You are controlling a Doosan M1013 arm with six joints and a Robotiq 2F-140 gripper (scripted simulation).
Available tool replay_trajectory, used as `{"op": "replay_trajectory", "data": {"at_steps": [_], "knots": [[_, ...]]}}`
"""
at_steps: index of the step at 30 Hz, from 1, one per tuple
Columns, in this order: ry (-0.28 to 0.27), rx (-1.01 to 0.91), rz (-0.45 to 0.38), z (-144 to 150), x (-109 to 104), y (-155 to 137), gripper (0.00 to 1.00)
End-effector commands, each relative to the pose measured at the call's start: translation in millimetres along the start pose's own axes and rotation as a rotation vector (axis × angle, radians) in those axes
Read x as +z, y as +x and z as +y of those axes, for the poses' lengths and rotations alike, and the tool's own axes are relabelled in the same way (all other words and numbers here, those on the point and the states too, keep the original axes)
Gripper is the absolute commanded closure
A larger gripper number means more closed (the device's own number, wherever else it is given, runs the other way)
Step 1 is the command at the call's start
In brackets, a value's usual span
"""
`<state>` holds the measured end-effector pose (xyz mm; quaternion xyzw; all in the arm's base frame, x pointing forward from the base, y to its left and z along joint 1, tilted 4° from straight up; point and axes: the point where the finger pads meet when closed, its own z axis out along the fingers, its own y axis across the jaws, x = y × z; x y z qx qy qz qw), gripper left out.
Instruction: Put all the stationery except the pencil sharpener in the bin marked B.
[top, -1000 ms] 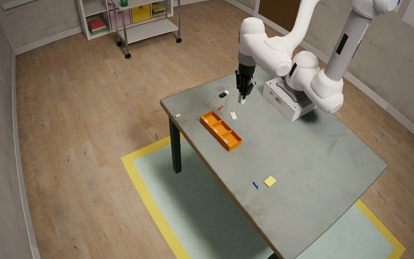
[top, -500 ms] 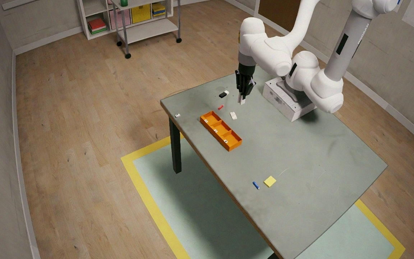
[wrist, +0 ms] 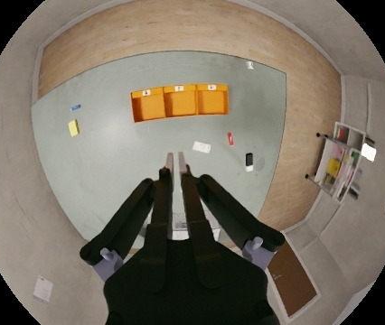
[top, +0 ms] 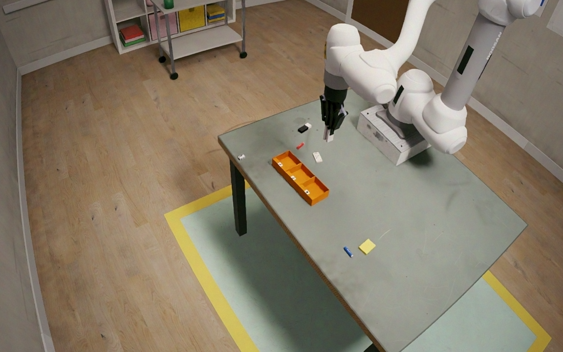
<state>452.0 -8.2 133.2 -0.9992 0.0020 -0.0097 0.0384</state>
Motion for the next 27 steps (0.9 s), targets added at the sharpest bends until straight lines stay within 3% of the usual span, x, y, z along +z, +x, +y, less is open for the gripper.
{"op": "replay_trajectory", "data": {"at_steps": [1, 9, 12, 21, 23, 27], "knots": [[-0.009, 0.005, 0.014, 4.7, -3.8, 3.7, 0.85], [-0.009, 0.005, 0.014, 4.7, -3.8, 3.7, 0.85], [-0.010, -0.121, 0.014, 16.2, 12.9, 18.3, 0.85], [-0.010, -0.121, 0.014, 50.6, 63.3, 61.9, 0.85], [-0.010, -0.121, 0.014, 50.6, 63.3, 61.9, 0.85], [-0.010, -0.121, 0.014, 65.9, 85.6, 81.3, 0.85]]}}
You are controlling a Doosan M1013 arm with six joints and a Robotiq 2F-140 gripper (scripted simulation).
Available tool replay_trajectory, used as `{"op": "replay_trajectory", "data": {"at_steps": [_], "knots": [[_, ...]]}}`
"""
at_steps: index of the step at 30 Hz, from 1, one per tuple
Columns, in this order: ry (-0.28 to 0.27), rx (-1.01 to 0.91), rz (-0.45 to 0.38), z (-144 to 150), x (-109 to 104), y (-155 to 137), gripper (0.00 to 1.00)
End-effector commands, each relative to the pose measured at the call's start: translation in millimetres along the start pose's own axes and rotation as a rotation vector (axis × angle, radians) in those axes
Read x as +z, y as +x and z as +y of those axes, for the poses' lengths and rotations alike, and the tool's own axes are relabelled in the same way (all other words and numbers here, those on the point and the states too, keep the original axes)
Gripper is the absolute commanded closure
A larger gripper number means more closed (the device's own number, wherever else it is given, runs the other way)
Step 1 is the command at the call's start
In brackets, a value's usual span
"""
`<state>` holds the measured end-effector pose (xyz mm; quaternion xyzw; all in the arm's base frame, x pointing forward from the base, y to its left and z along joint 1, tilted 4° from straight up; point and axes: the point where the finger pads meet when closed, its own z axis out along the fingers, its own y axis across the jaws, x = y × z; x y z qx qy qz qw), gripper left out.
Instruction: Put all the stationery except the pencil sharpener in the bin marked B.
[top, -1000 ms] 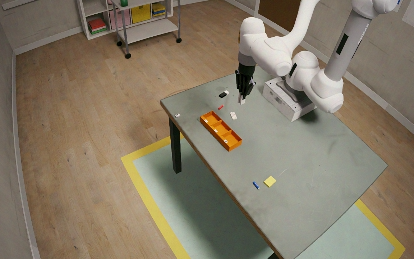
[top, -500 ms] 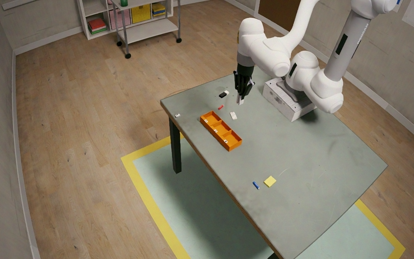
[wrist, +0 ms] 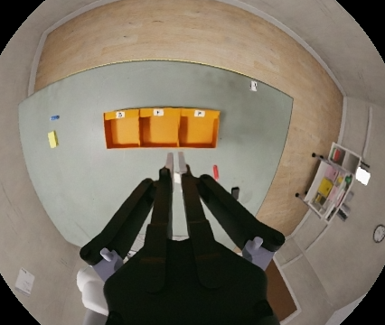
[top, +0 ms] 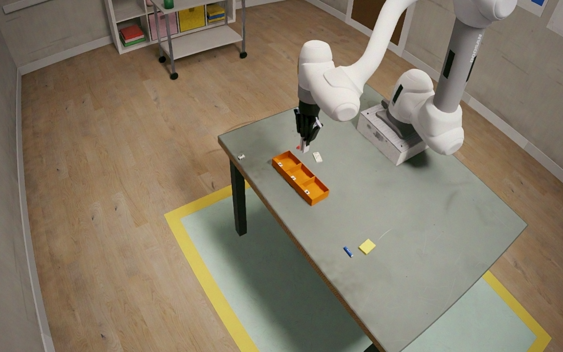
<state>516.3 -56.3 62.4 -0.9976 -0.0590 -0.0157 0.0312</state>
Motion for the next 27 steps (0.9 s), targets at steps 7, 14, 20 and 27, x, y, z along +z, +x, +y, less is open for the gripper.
{"op": "replay_trajectory", "data": {"at_steps": [7, 14, 20, 27], "knots": [[0.003, 0.002, 0.006, 34.7, 44.3, 36.5, 0.85], [0.003, 0.002, 0.006, 34.7, 44.3, 36.5, 0.85], [0.003, 0.002, 0.006, 34.7, 44.3, 36.5, 0.85], [0.003, 0.002, 0.006, 34.7, 44.3, 36.5, 0.85]]}}
